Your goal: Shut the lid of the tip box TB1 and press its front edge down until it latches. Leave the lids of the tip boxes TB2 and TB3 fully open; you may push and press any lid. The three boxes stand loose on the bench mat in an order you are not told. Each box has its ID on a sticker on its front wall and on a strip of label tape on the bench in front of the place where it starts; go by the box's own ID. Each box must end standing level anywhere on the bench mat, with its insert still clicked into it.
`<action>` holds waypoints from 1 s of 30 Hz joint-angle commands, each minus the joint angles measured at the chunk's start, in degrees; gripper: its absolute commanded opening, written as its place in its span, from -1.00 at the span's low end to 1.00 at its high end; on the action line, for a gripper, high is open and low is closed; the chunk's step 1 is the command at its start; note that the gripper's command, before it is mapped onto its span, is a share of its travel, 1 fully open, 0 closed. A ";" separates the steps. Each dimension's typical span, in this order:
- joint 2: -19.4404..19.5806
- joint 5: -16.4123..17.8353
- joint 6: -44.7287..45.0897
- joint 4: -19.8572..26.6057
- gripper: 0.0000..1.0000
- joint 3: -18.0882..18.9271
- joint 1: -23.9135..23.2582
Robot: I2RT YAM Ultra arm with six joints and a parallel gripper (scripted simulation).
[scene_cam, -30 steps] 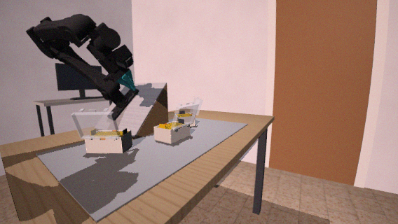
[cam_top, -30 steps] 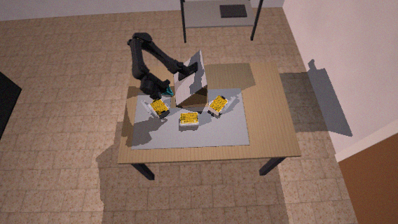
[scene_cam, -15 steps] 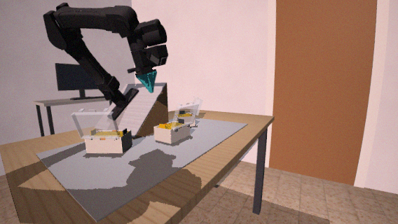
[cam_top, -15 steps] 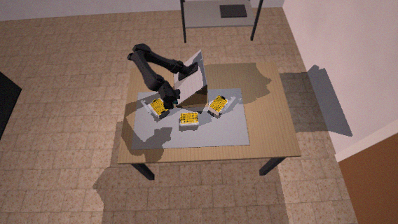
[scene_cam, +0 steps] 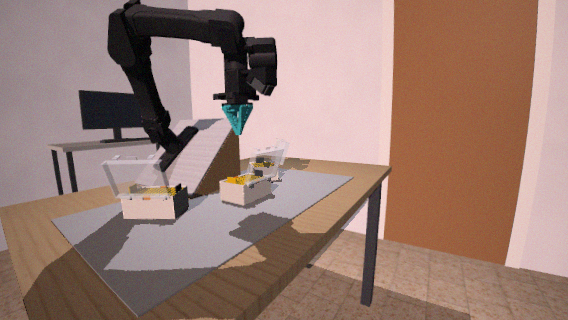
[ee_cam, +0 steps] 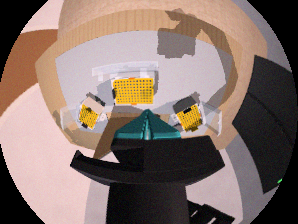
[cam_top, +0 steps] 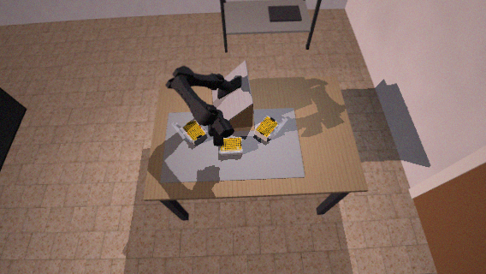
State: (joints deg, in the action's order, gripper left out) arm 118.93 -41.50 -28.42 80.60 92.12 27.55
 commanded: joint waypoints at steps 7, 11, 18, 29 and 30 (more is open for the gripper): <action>10.37 -1.40 0.86 3.62 -1.00 14.30 0.48; 12.79 -1.44 1.02 4.44 -1.00 17.67 0.20; 22.20 -1.55 1.54 8.71 -1.00 31.72 0.01; 27.46 -1.54 1.72 8.82 -1.00 43.49 -0.23; 27.47 -1.54 1.71 8.83 -1.00 43.52 -0.23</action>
State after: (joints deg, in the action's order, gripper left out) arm 148.49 -42.65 -26.89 88.44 134.13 26.09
